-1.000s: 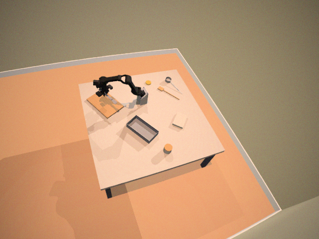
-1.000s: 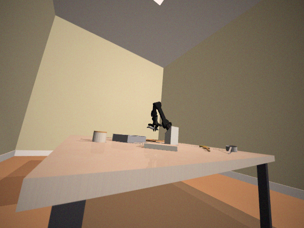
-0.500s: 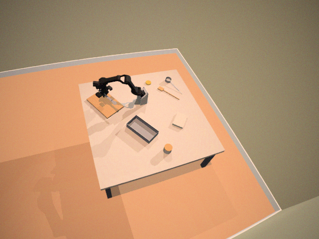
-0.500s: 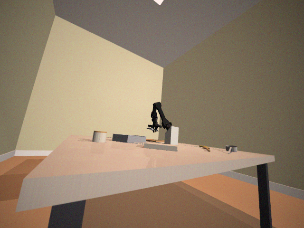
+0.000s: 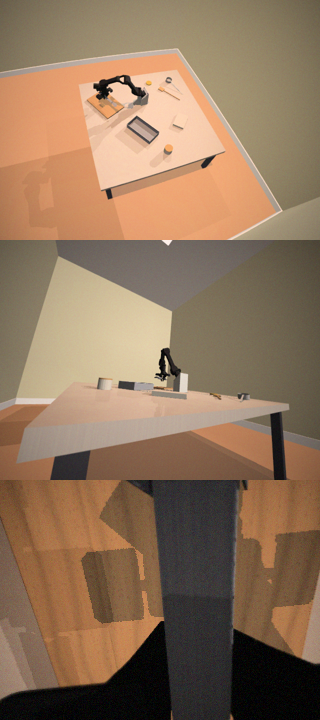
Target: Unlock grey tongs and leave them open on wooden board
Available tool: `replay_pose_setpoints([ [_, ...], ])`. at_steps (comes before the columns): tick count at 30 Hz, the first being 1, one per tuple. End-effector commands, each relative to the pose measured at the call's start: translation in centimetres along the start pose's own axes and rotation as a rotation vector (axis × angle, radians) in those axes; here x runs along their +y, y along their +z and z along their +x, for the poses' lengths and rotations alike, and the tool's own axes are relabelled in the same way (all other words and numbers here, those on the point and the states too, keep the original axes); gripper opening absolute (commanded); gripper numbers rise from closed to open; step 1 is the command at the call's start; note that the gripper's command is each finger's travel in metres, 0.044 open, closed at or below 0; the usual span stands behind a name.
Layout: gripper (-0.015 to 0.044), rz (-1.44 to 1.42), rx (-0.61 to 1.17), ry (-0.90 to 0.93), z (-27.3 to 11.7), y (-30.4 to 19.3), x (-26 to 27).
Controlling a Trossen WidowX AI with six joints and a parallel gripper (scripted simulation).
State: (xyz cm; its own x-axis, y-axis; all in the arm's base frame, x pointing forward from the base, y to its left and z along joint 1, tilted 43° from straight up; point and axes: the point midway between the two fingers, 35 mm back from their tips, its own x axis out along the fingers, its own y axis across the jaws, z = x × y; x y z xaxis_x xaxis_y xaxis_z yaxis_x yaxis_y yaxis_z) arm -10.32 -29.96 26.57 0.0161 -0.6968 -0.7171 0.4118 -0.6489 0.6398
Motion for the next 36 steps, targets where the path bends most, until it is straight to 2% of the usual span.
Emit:
replay_pose_setpoints([
  [1, -0.015, 0.003, -0.003, 0.0, 0.5, 0.0, 0.0],
  [27, -0.015, 0.003, -0.003, 0.0, 4.2, -0.3, -0.1],
  [36, 0.0086, 0.0, 0.002, -0.001, 4.1, -0.4, -0.1],
])
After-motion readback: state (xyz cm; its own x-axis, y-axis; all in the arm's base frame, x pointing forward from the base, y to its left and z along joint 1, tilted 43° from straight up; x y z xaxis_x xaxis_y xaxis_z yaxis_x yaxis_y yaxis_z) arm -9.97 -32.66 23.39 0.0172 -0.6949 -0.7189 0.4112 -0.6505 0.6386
